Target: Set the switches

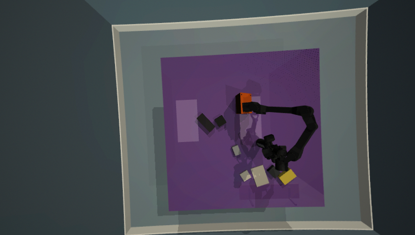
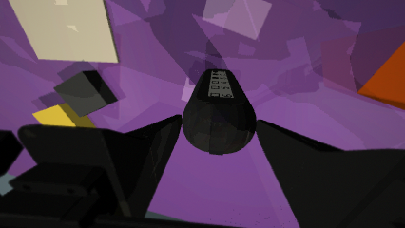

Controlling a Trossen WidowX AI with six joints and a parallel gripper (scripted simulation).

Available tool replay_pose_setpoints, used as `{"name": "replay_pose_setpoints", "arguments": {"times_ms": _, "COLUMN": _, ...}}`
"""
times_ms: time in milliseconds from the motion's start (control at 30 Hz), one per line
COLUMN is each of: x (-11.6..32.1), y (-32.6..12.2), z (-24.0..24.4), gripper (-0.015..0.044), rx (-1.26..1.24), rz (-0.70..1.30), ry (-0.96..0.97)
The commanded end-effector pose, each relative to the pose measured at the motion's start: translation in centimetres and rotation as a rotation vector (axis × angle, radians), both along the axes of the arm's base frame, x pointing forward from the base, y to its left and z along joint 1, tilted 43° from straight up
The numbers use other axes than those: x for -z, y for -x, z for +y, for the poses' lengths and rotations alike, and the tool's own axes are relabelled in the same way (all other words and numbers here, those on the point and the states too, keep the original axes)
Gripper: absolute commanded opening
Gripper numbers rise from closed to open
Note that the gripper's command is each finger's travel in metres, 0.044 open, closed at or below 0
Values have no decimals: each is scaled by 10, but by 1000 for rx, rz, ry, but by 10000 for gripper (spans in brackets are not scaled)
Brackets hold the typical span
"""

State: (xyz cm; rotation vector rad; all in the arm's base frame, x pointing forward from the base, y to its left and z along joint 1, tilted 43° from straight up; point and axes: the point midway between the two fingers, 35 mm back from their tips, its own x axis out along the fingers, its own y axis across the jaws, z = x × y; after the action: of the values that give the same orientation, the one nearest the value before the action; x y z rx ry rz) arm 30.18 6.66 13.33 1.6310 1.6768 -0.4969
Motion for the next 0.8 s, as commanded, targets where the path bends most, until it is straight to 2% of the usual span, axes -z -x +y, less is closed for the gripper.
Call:
{"name": "replay_pose_setpoints", "arguments": {"times_ms": 0, "x": 7, "y": -1, "z": -2, "gripper": 338, "rx": -8, "rz": 8, "ry": 6}}
{"name": "replay_pose_setpoints", "arguments": {"times_ms": 767, "x": 20, "y": -5, "z": -15, "gripper": 338, "rx": -8, "rz": 8, "ry": 7}}
